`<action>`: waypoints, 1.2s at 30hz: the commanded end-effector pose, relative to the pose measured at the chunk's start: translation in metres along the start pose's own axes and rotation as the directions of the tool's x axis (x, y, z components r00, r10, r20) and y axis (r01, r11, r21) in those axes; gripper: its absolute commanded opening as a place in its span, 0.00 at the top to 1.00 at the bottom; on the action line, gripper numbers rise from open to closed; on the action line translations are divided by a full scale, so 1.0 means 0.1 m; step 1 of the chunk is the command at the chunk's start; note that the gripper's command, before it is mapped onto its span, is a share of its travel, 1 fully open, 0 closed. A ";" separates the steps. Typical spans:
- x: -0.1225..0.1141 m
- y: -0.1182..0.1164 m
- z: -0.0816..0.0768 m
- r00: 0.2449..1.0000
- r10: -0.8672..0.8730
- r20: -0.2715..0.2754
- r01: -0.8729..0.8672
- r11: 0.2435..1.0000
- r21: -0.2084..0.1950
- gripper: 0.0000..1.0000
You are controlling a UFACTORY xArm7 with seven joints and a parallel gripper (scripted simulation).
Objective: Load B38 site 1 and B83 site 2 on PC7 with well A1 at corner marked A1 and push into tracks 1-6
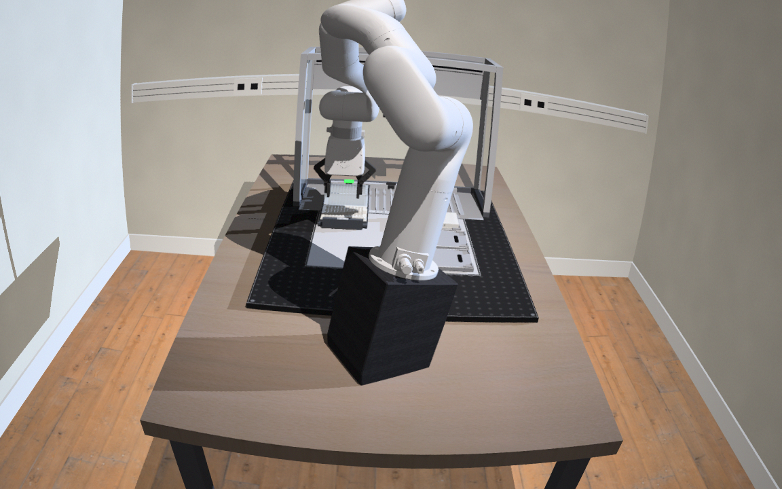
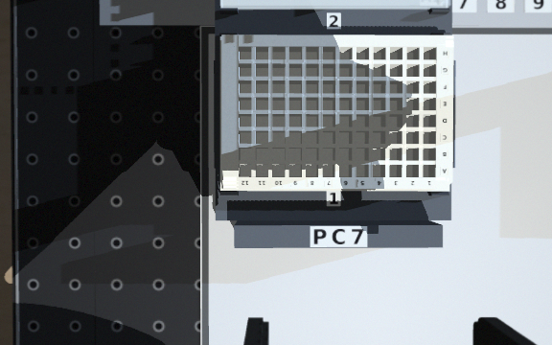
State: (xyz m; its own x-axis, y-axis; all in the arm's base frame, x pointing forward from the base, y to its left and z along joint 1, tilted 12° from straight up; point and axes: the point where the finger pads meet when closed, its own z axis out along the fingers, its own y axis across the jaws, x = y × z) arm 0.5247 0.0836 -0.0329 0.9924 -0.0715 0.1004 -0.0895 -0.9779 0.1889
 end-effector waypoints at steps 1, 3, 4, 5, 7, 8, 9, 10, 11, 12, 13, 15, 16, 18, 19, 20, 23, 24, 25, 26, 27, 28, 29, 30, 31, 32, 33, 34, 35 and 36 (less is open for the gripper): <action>0.01 0.00 -0.11 1.000 0.000 -0.003 0.000 1.000 0.001 0.18; 0.01 0.00 -0.14 1.000 0.000 -0.003 0.000 1.000 0.001 0.18; 0.01 0.00 -0.16 1.000 0.000 -0.003 0.000 1.000 0.001 0.18; 0.01 0.00 -0.18 1.000 0.000 -0.003 0.000 1.000 0.001 0.18; 0.01 0.00 -0.19 1.000 0.000 -0.003 0.000 1.000 0.001 0.18; 0.01 0.00 -0.19 1.000 0.000 -0.003 0.000 1.000 0.001 0.18; 0.01 0.00 -0.21 1.000 0.000 -0.003 0.000 1.000 0.001 0.18; 0.01 0.00 -0.23 1.000 0.000 -0.003 0.000 1.000 0.001 0.18; 0.01 0.00 -0.24 1.000 0.000 -0.003 0.000 1.000 0.001 0.18; 0.01 0.00 -0.26 1.000 0.000 -0.003 0.000 1.000 0.001 0.18; 0.01 0.00 -0.28 1.000 0.000 -0.003 0.000 1.000 0.001 0.18; 0.01 0.00 -0.31 1.000 0.000 -0.003 0.000 1.000 0.001 0.18; 0.01 0.00 -0.32 1.000 0.000 -0.003 0.000 1.000 0.001 0.18; 0.01 0.00 -0.36 1.000 0.000 -0.003 0.000 1.000 0.001 0.18; 0.01 0.00 -0.37 1.000 0.000 -0.003 0.000 1.000 0.001 0.18; 0.01 0.00 -0.39 1.000 0.000 -0.003 0.000 1.000 0.001 0.18; 0.01 0.00 -0.44 1.000 0.000 -0.003 0.000 1.000 0.001 0.18; 0.01 0.00 -0.44 1.000 0.000 -0.003 0.000 1.000 0.001 0.18; 0.01 0.00 -0.44 1.000 0.000 -0.003 0.000 1.000 0.001 0.18; 0.01 0.00 -0.46 1.000 0.000 -0.003 0.000 1.000 0.001 0.18; 0.01 0.00 -0.47 1.000 0.000 -0.003 0.000 1.000 0.001 0.18; 0.01 0.00 -0.49 1.000 0.000 -0.003 0.000 1.000 0.001 0.18; 0.01 0.00 -0.51 1.000 0.000 -0.003 0.000 1.000 0.001 0.18; 0.01 0.00 -0.52 1.000 0.000 -0.003 0.000 1.000 0.001 0.18; 0.01 0.00 -0.54 1.000 0.000 -0.003 0.000 1.000 0.001 0.18; 0.01 0.00 -0.56 1.000 0.000 -0.003 0.000 1.000 0.001 0.18; 0.01 0.00 -0.57 1.000 0.000 -0.003 0.000 1.000 0.001 0.18; 0.01 0.00 -0.59 1.000 0.000 -0.003 0.000 1.000 0.001 0.18; 0.01 0.00 -0.61 1.000 0.000 -0.003 0.000 1.000 0.001 0.18; 0.01 0.00 -0.61 1.000 0.000 -0.003 0.000 1.000 0.001 0.18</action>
State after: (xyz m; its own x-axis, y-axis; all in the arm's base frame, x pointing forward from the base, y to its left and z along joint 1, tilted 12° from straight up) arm 0.5202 0.0941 0.0190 0.9924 -0.0715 0.1004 -0.0895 -0.9779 0.1888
